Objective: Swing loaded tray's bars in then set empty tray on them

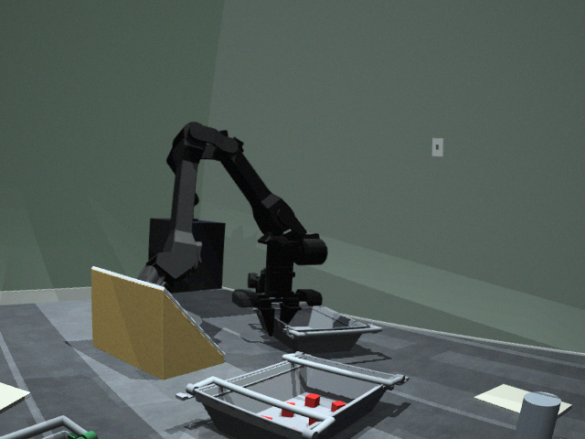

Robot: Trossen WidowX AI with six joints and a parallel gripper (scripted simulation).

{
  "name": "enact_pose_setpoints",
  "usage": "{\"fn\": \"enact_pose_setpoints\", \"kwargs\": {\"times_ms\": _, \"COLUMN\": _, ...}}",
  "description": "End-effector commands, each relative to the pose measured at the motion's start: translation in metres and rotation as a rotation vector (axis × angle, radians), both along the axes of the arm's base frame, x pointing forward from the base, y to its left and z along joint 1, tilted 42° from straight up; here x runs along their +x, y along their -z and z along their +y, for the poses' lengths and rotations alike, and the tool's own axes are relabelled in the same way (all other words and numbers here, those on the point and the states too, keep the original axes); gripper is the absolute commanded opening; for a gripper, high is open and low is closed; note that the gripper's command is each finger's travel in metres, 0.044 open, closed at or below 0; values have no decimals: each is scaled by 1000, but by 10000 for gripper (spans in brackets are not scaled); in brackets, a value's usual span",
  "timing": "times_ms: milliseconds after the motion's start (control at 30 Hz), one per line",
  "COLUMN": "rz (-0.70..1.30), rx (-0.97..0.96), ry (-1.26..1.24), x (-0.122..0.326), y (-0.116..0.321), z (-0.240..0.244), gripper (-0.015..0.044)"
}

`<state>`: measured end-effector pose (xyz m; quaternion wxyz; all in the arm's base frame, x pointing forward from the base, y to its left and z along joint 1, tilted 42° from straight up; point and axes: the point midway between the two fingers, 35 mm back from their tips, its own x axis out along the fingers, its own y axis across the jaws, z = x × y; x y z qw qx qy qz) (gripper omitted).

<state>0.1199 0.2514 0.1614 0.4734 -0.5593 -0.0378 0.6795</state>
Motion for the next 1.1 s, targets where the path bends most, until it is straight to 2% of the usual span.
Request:
{"fn": "enact_pose_setpoints", "kwargs": {"times_ms": 0, "rz": 2, "rx": -8, "ry": 1, "x": 0, "y": 2, "z": -1, "gripper": 61}}
{"fn": "enact_pose_setpoints", "kwargs": {"times_ms": 300, "rz": 2, "rx": -10, "ry": 1, "x": 1, "y": -6, "z": -7, "gripper": 1}}
{"fn": "enact_pose_setpoints", "kwargs": {"times_ms": 667, "rz": 0, "rx": -12, "ry": 1, "x": -5, "y": -54, "z": -52, "gripper": 0}}
{"fn": "enact_pose_setpoints", "kwargs": {"times_ms": 1067, "rz": -1, "rx": -17, "ry": 0, "x": -4, "y": -66, "z": -61, "gripper": 0}}
